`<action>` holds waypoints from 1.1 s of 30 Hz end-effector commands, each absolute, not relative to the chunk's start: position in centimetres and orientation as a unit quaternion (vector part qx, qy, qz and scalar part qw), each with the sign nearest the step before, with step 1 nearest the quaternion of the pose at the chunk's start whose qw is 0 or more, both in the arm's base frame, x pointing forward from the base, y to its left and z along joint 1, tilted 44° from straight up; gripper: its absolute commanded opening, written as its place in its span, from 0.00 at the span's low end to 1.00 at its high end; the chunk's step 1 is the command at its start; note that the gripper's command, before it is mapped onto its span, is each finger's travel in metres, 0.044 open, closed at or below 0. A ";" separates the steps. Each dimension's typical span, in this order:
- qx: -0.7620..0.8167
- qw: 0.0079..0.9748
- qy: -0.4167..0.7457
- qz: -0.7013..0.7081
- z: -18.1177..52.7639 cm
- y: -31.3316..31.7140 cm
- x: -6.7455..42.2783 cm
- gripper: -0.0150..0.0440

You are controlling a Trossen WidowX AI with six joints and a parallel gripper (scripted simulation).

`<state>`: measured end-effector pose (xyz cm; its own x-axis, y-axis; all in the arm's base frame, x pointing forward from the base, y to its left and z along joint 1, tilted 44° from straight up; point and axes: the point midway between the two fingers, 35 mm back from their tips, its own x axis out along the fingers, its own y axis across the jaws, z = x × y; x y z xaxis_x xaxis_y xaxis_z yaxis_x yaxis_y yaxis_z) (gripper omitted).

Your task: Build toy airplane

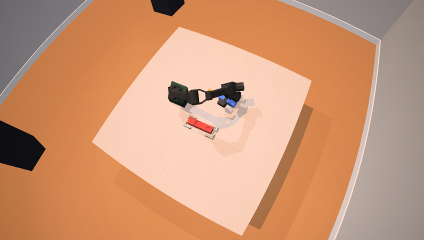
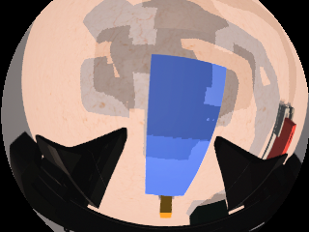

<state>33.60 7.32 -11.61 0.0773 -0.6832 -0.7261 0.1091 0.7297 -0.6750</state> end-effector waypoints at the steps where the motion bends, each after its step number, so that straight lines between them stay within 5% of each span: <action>1: -0.237 0.695 0.617 -0.284 -11.7 7.2 33.5 0.87; 8: -0.237 0.695 0.617 -0.284 -11.7 7.2 33.5 0.56; 14: -0.237 0.695 0.617 -0.284 -11.7 7.2 33.5 0.49; 19: -0.236 0.695 0.617 -0.283 -11.5 7.4 33.5 0.26; 33: -0.233 0.694 0.620 -0.282 -8.9 10.3 33.7 0.25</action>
